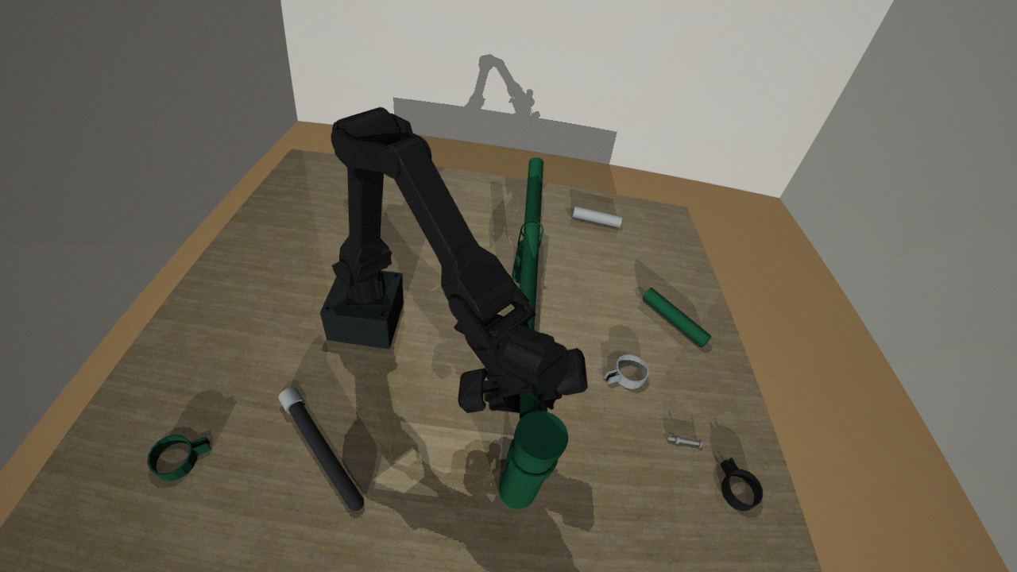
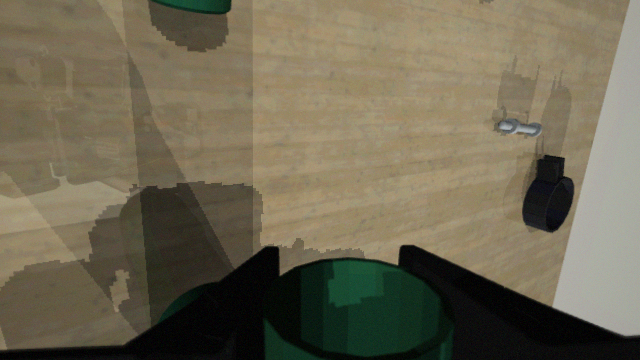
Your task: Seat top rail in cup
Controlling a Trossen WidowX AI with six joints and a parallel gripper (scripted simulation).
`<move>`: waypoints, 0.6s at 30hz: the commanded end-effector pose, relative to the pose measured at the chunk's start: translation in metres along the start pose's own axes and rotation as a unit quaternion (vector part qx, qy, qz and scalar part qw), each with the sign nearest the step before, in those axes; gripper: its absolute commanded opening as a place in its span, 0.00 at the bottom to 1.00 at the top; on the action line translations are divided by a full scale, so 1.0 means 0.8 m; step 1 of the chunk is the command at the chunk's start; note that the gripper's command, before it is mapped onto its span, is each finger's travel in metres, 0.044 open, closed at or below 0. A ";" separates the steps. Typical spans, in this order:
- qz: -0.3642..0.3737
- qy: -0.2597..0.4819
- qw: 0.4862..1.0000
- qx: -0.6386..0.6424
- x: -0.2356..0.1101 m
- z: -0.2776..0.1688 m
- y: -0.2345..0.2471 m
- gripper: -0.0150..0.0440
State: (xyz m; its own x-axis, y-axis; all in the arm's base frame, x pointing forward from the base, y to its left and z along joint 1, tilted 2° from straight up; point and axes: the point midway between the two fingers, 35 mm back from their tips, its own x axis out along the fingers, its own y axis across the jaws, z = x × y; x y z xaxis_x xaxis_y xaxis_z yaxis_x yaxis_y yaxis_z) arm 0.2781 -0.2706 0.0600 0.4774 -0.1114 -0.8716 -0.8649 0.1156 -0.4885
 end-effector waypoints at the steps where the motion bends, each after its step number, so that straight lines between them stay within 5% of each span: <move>1: 0.000 0.006 1.000 0.008 0.000 -0.001 -0.002 0.25; 13: 0.000 0.002 1.000 0.004 0.000 0.000 -0.001 0.25; 18: 0.000 0.002 1.000 0.004 0.000 0.000 -0.001 0.48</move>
State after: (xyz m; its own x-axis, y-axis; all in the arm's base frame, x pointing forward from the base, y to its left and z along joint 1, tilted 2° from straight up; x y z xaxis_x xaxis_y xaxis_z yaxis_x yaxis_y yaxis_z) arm 0.2789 -0.2708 0.0600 0.4767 -0.1157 -0.8714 -0.8636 0.1234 -0.4889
